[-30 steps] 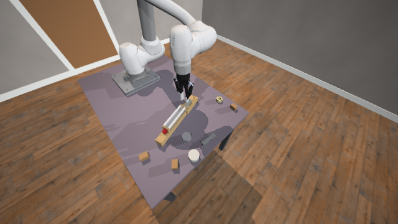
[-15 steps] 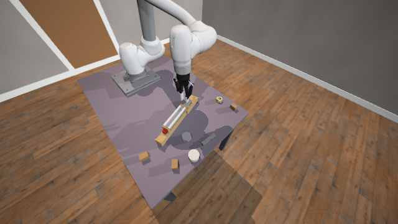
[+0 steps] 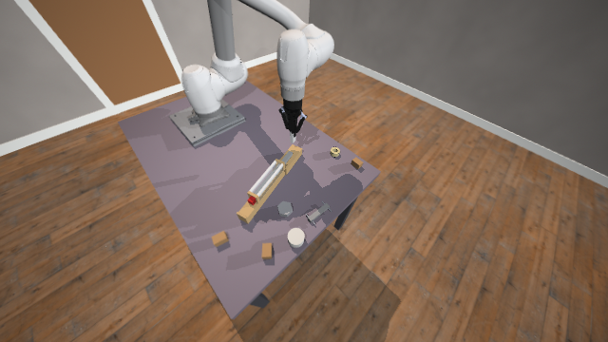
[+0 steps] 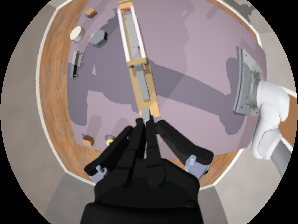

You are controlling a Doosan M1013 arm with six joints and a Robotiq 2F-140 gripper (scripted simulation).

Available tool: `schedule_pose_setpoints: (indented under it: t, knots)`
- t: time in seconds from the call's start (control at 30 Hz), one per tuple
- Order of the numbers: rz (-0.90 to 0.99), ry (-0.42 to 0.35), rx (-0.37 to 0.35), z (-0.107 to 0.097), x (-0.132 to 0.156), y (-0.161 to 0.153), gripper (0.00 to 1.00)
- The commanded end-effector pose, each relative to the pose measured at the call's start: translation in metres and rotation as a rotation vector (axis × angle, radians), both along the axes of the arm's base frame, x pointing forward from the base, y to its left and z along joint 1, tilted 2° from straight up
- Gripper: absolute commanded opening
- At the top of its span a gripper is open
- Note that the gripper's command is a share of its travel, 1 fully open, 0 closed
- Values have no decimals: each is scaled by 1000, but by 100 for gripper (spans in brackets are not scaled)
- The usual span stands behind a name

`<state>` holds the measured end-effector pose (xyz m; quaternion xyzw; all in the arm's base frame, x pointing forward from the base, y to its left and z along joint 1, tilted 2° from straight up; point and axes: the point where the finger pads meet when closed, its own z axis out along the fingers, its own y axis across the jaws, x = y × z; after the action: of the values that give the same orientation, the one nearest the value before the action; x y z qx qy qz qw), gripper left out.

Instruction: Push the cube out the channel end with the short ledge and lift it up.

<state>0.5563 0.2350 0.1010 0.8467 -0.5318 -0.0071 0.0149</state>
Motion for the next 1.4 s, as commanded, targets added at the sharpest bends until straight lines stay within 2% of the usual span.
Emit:
schedule_pose_setpoints:
  t: [0.0,0.2,0.5,0.87,1.37]
  knots:
    - [0,0,0,-8,0,0,0]
    - [0,0,0,-42,-1,0,0]
    - [0,0,0,-46,-1,0,0]
    - [0,0,0,-67,-2,-1,0]
    - [0,0,0,-68,3,-10,0]
